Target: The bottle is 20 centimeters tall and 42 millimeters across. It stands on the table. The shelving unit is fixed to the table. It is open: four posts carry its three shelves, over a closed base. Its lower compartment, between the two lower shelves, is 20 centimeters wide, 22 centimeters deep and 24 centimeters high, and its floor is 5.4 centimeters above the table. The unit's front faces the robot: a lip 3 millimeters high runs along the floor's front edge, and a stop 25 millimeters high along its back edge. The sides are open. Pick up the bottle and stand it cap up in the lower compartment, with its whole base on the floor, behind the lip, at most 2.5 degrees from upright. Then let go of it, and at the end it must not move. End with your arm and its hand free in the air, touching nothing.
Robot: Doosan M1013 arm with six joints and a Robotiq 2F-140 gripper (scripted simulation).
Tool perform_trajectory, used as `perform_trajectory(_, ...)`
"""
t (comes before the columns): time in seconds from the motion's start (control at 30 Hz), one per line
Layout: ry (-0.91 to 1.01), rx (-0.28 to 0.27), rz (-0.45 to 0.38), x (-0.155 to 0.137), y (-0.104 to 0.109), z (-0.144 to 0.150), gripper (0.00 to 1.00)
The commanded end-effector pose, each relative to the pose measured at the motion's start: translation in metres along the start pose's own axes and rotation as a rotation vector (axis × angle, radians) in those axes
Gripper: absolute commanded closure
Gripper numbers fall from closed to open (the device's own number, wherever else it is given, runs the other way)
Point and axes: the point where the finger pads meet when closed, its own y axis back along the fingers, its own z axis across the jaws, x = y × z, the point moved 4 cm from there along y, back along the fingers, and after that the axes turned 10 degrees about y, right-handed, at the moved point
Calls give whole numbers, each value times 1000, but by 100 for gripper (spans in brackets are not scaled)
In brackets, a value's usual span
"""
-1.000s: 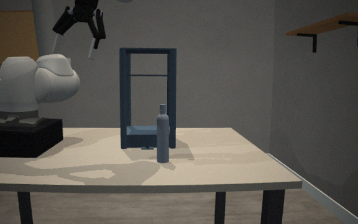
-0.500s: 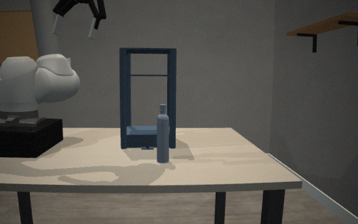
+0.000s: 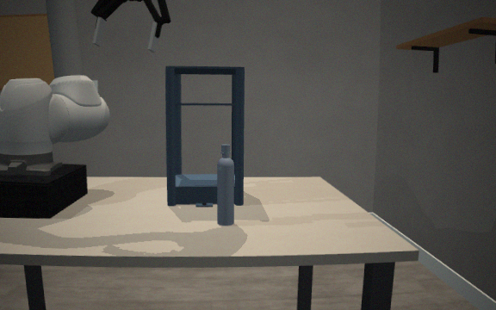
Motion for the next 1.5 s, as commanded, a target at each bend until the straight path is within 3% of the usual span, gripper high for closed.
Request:
perform_trajectory(0.0,49,29,-17,0,-5,-41,0)
perform_trajectory(0.2,116,70,-41,-5,-16,-97,0)
perform_trajectory(0.27,116,70,-41,-5,-16,-97,0)
perform_trajectory(0.3,141,86,-49,-7,-21,-120,0)
perform_trajectory(0.77,273,178,-95,-29,-56,-245,0)
perform_trajectory(1.27,276,180,-96,-30,-57,-248,0)
perform_trajectory(1.3,276,180,-98,-30,-57,-248,64)
perform_trajectory(1.4,276,181,-105,-30,-58,-248,64)
perform_trajectory(1.47,281,185,-156,-28,-58,-249,64)
